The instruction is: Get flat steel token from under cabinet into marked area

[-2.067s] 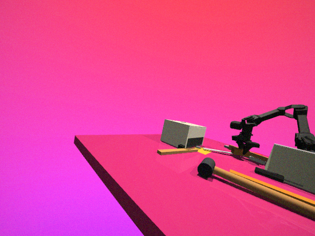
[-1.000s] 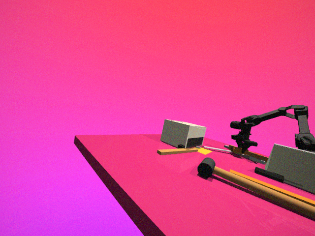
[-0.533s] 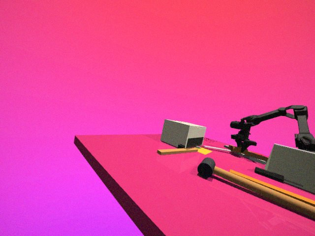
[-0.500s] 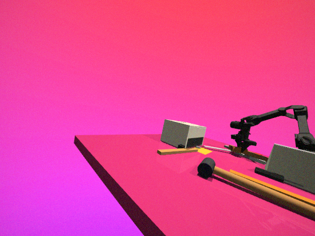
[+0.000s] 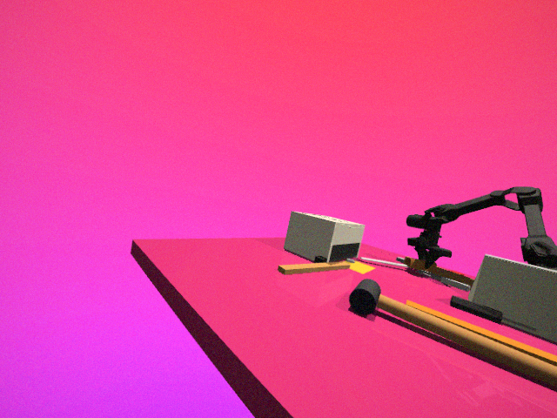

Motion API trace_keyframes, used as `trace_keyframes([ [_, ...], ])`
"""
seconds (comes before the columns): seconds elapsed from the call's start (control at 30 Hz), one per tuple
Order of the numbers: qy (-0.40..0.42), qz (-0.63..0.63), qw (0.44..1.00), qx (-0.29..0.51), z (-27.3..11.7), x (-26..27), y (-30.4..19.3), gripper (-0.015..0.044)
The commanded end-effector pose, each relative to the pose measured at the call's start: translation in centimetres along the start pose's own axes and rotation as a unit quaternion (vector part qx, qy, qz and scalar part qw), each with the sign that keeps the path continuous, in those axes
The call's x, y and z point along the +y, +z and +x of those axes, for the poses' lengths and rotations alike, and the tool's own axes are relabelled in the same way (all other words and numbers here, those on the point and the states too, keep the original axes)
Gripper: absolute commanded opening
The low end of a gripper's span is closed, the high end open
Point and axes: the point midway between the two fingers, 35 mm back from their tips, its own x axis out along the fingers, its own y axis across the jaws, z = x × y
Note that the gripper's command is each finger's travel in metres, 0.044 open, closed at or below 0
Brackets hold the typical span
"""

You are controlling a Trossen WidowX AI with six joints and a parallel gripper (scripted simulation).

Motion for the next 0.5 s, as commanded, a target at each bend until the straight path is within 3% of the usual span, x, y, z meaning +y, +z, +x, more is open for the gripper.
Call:
trace_keyframes([
  [0.0,-0.002,-0.001,1.000,-0.009,-0.28,-0.67,0.20,0.0000],
  [0.43,-0.002,-0.001,1.000,-0.009,0.64,-0.91,0.09,0.0000],
  [0.47,-0.002,0.000,1.000,-0.007,0.62,-0.90,0.02,0.0026],
])
